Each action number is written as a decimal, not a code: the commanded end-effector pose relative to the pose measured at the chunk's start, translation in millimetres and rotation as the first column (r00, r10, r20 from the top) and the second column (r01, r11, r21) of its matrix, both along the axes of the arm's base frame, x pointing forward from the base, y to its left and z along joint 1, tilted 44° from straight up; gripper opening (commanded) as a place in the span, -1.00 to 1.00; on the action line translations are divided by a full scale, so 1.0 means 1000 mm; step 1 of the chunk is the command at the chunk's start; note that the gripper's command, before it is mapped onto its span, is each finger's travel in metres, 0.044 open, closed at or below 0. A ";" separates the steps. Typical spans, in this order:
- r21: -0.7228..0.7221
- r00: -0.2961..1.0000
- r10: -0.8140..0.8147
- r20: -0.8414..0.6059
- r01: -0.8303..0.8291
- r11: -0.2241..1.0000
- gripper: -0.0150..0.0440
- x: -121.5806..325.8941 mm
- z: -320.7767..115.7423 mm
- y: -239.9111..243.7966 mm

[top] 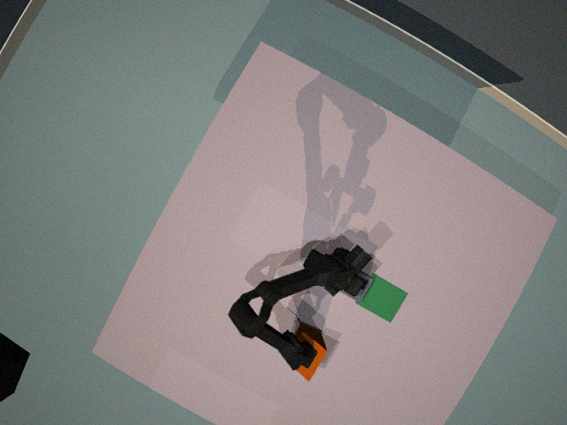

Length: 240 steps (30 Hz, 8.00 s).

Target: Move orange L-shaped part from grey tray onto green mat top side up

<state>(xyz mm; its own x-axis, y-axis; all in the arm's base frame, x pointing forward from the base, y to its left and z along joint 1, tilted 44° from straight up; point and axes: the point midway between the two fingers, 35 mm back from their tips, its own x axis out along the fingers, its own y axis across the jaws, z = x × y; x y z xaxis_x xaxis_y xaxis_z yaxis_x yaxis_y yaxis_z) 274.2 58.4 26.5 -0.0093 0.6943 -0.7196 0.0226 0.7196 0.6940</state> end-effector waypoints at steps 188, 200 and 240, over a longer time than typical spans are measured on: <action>-0.508 -0.012 0.717 0.696 -0.714 0.482 -0.49 0.009 -0.014 -0.103; -0.508 -0.011 0.718 0.696 -0.714 0.482 -0.49 0.009 -0.002 -0.115; -0.514 -0.012 0.724 0.690 -0.713 0.477 -0.49 -0.003 -0.088 -0.207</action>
